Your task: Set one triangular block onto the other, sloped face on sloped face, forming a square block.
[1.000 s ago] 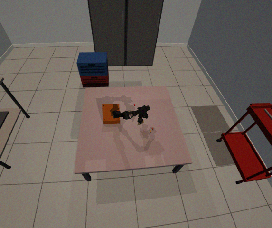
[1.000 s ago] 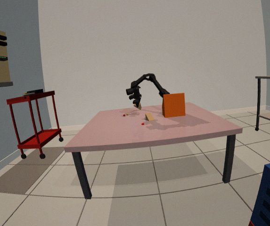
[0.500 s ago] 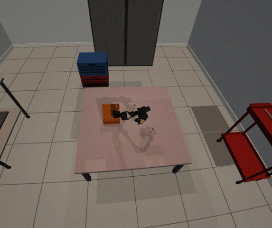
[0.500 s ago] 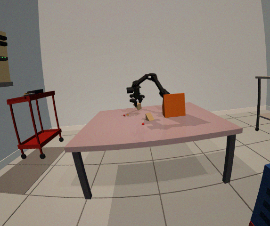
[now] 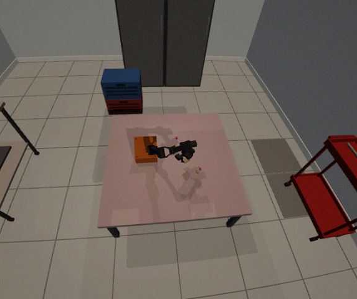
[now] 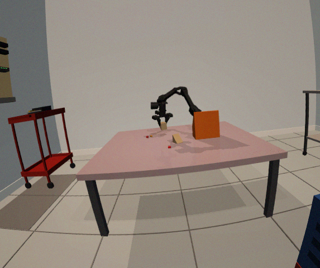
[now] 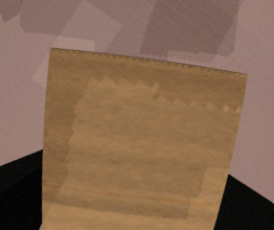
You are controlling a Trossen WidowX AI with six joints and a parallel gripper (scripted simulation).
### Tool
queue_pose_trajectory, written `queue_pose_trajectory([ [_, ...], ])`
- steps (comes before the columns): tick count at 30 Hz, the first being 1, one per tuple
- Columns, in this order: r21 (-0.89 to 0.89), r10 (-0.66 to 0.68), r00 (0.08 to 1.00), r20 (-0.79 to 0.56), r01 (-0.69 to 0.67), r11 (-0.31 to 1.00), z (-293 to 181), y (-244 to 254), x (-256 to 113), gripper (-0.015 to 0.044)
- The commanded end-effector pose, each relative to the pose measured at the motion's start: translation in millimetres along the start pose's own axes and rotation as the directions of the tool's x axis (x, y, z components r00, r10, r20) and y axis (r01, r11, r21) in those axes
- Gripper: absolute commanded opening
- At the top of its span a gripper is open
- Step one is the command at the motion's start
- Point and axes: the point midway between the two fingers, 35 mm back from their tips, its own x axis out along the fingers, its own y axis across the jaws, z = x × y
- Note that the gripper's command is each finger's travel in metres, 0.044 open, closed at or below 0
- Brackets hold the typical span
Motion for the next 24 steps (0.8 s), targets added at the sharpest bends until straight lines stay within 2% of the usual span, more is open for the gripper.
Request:
queue_pose_trajectory([
  [1,0.011,0.012,1.0,-0.011,-0.012,1.0,-5.5,4.5,-2.4,0.0],
  [24,-0.059,0.091,0.993,-0.08,-0.096,0.994,-93.5,47.4,-46.9,0.0],
])
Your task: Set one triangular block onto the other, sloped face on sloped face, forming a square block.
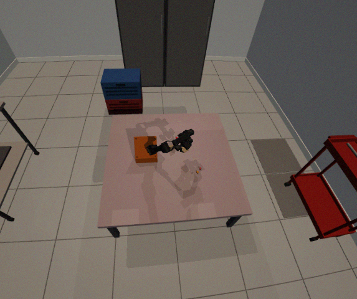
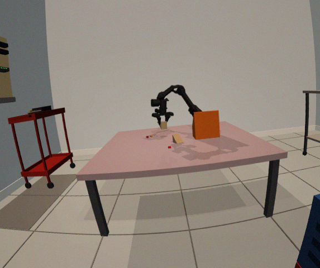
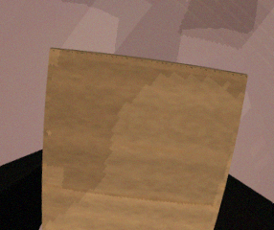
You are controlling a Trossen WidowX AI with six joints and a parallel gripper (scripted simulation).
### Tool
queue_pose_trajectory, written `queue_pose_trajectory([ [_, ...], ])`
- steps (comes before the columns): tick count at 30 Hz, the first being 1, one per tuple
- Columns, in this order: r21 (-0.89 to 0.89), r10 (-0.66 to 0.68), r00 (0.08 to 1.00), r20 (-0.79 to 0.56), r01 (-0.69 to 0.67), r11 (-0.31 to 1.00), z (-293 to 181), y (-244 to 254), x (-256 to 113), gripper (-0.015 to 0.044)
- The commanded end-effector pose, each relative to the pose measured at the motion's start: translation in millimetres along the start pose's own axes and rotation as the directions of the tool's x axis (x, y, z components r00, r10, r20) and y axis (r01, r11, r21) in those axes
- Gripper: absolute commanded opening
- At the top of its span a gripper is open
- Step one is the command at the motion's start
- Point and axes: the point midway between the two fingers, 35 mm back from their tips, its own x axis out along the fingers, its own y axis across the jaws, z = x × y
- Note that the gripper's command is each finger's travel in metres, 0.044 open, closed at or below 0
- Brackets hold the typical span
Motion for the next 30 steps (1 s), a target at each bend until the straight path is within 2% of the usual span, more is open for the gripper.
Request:
queue_pose_trajectory([
  [1,-0.021,0.006,1.0,-0.007,-0.006,1.0,-13.0,4.1,-5.2,0.0],
  [30,-0.01,-0.019,0.999,-0.032,0.018,1.0,-143.7,16.7,-45.7,0.0],
])
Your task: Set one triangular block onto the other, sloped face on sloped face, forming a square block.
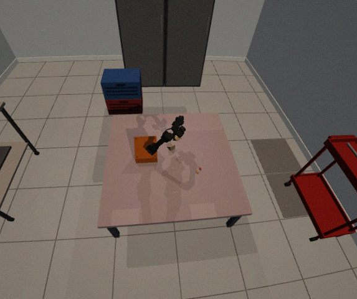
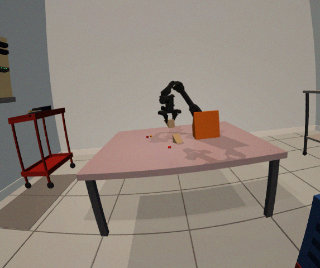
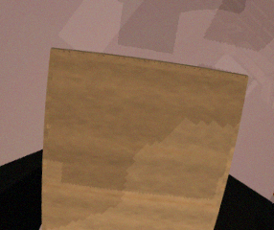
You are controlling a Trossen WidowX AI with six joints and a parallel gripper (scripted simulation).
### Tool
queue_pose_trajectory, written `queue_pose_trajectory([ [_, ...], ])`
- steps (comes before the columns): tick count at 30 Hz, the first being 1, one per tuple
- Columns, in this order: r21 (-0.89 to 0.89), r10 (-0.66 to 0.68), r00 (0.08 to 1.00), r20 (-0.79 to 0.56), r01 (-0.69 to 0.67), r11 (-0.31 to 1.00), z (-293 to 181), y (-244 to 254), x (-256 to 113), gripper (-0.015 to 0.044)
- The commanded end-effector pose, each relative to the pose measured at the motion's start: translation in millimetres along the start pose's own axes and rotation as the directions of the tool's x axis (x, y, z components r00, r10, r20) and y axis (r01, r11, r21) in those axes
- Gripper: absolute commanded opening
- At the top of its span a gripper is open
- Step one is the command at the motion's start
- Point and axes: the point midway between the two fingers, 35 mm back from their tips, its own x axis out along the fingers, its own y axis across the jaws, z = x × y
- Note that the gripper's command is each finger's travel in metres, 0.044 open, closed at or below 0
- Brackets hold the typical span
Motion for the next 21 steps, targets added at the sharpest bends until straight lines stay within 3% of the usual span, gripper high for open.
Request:
queue_pose_trajectory([
  [1,0.008,-0.011,1.0,0.0,0.011,1.0,-15.3,-2.4,-3.4,0.0],
  [21,0.078,-0.071,0.995,0.076,0.065,0.995,-100.2,-31.8,-14.6,0.0],
])
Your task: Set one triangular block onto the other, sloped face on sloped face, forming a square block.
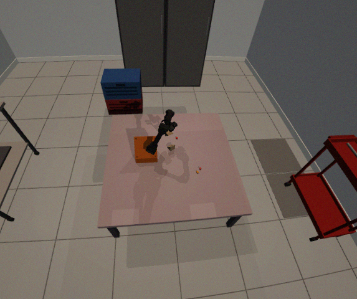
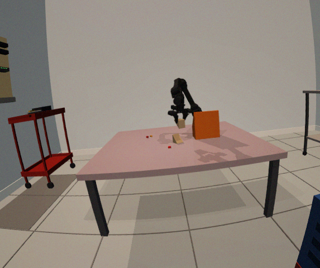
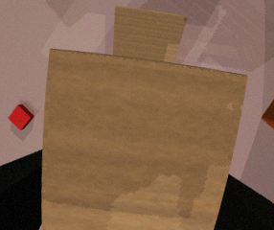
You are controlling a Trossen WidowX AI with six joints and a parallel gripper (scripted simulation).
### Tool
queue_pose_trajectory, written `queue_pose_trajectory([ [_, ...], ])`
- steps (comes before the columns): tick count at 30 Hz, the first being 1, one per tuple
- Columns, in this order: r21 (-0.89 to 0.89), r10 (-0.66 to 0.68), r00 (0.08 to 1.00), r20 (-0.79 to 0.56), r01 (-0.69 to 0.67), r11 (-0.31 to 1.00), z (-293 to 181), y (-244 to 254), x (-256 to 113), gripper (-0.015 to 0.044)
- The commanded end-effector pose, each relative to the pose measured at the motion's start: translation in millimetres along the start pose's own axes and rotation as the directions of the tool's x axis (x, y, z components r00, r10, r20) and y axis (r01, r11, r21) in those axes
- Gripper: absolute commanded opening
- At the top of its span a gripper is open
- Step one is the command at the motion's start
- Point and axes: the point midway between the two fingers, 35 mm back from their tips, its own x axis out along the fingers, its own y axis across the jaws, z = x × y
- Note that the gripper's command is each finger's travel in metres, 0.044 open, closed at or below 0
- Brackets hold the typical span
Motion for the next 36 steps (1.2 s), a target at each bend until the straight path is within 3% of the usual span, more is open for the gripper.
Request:
queue_pose_trajectory([
  [1,0.011,-0.009,1.0,0.004,0.009,1.0,-3.8,-2.9,0.2,0.0],
  [18,0.012,-0.01,1.0,0.008,0.01,1.0,13.4,-3.4,75.4,0.0],
  [29,0.013,-0.011,1.0,0.01,0.01,1.0,20.0,-3.3,107.0,0.0],
  [36,0.018,-0.01,1.0,0.005,0.01,1.0,19.5,-2.4,107.3,0.0],
])
